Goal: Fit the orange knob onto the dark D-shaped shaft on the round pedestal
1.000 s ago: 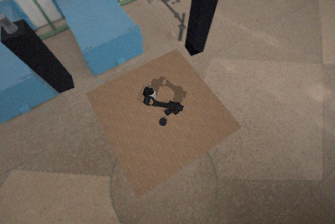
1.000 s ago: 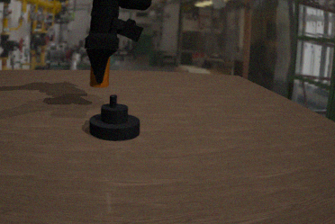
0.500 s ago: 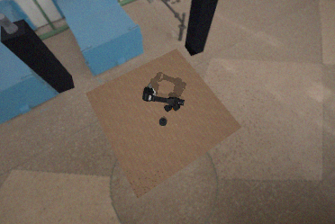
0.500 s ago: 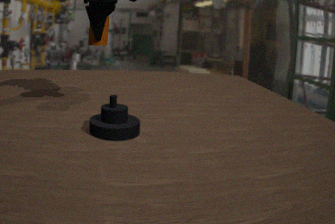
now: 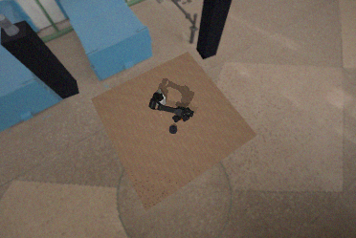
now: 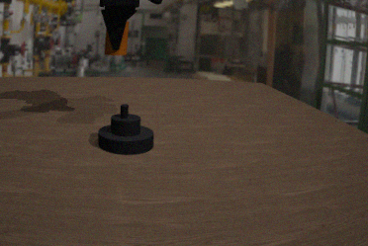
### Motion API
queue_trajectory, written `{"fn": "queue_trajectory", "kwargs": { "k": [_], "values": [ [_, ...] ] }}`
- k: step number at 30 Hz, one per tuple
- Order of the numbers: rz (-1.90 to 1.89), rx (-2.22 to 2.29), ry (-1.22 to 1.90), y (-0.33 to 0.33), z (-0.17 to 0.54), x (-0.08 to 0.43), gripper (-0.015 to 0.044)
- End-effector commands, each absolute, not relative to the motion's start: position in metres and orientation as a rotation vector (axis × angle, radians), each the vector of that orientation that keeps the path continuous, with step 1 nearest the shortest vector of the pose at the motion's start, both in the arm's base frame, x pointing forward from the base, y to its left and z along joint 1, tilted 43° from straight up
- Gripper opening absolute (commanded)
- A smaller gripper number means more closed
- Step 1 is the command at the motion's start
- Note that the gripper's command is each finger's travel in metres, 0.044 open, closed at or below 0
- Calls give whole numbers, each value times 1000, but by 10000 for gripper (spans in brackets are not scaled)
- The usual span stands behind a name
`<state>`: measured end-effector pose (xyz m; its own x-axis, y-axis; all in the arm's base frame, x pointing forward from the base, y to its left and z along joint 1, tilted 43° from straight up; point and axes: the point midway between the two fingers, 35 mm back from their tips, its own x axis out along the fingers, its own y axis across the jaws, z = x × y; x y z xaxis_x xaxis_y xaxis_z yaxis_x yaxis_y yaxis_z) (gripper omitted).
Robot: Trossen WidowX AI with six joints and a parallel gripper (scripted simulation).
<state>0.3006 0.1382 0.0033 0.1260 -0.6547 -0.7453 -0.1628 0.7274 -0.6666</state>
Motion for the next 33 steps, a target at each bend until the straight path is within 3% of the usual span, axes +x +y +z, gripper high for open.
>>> {"fn": "queue_trajectory", "kwargs": {
  "k": [1,33],
  "values": [
    [-400,-725,1421,129,10,307,0],
    [-416,-737,1415,43,48,342,0]
  ]
}}
